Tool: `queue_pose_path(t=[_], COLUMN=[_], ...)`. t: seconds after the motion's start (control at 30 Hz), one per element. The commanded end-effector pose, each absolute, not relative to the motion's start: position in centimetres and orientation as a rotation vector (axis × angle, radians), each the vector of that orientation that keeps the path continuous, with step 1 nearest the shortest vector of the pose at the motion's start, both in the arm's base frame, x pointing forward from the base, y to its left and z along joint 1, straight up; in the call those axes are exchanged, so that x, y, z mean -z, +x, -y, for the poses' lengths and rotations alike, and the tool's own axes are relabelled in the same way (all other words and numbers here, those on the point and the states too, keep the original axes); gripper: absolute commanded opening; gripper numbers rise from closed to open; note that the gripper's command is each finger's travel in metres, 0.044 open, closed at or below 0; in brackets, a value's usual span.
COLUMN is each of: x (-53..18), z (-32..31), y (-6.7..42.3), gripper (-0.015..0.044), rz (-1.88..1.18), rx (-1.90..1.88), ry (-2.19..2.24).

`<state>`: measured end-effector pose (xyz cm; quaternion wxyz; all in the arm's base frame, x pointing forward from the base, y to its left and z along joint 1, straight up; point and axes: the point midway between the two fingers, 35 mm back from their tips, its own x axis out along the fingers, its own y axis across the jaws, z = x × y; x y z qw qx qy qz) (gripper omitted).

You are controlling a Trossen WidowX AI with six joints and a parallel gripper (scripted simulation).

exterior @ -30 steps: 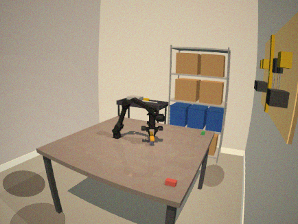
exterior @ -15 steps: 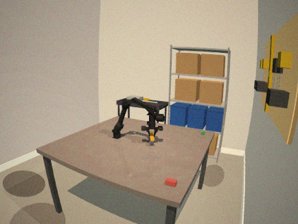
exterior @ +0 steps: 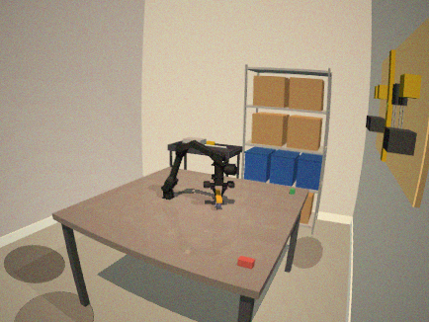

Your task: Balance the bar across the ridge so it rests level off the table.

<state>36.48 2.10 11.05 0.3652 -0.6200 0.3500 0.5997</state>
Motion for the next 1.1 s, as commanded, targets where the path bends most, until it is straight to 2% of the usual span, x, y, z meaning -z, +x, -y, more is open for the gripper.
queue_pose_path(t=[0.0, 0.17, 0.37, 0.4, 1.07], x=[-11.02, -11.02, -11.02, -11.02, -11.02], z=[-2.10, -2.10, -2.10, -2.10, -2.10], y=[36.48, 36.48, 36.48, 36.48, 36.48], gripper=[0.0000, 0.0000, 0.0157, 0.0167, 0.0169], rz=[-0.901, -0.901, -0.901, -0.901, -0.901], rx=[-1.543, -1.543, -1.543, -1.543, -1.543], ry=[-1.594, -1.594, -1.594, -1.594, -1.594])
